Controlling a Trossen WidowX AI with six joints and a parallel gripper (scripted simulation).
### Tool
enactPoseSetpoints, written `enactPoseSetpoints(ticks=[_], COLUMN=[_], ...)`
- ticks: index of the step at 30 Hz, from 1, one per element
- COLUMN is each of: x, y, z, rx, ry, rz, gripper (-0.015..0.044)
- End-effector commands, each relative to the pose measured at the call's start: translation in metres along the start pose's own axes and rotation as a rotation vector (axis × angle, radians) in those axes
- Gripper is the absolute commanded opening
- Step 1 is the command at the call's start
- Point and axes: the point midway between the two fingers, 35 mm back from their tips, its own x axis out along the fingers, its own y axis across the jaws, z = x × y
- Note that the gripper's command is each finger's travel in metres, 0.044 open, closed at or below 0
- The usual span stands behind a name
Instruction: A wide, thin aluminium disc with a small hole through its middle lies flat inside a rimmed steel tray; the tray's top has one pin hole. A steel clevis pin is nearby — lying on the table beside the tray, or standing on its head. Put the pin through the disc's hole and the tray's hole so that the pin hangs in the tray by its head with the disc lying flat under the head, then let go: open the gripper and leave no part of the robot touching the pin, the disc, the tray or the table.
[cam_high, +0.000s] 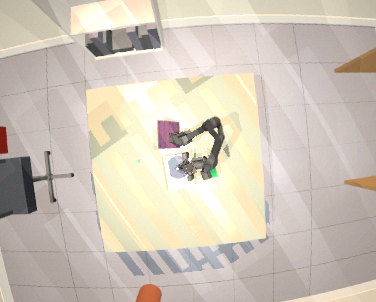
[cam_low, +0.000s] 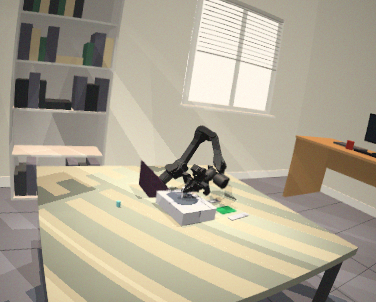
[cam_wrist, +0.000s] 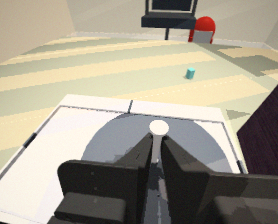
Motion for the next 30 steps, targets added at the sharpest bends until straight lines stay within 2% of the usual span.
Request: enactPoseSetpoints(ticks=[1,30], x=[0.0002,0.0018], y=[-0.0007,0.0028], z=[-0.0006,-0.0011], rx=[-0.005,-0.003], ry=[-0.004,0.005], rz=[-0.002,-0.001], gripper=[0.0,0.0])
